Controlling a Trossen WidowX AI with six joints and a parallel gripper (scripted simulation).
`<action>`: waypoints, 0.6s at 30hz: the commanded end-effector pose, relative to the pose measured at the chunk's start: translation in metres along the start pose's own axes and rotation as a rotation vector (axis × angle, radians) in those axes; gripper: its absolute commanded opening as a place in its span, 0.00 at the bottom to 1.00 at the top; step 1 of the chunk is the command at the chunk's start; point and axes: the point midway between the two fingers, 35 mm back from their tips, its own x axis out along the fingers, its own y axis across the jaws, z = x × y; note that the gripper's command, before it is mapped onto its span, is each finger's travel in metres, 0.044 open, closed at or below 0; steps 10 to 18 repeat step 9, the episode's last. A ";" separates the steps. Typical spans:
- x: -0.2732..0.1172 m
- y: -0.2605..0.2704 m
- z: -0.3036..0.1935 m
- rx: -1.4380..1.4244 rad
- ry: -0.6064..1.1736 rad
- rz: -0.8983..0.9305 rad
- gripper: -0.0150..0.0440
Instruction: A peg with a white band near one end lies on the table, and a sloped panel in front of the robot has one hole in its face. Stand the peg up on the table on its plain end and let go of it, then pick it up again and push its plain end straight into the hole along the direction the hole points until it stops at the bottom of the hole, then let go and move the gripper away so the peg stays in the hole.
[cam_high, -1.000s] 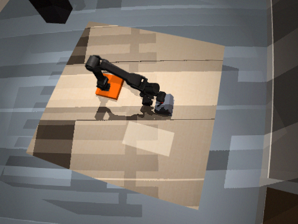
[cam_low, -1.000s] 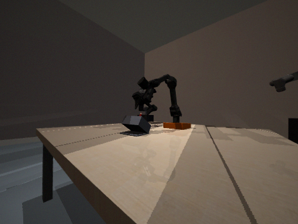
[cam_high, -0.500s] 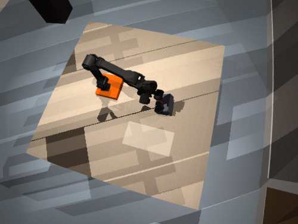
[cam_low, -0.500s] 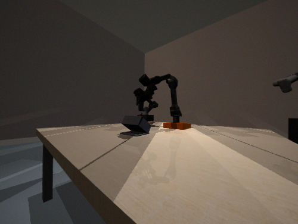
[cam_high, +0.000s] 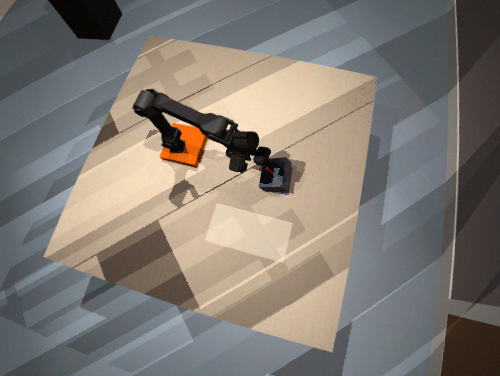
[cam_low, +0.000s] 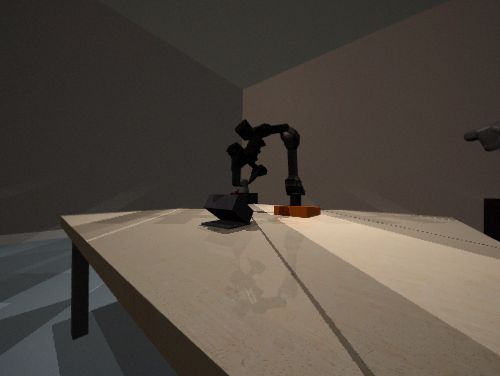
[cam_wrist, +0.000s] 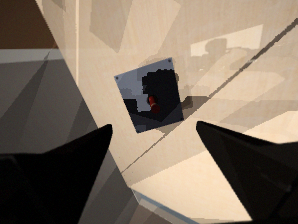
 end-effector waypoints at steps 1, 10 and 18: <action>-0.008 0.000 0.000 -0.004 0.004 -0.001 1.00; -0.014 0.000 0.000 -0.004 0.004 -0.001 1.00; -0.014 0.000 0.000 -0.004 0.004 -0.001 1.00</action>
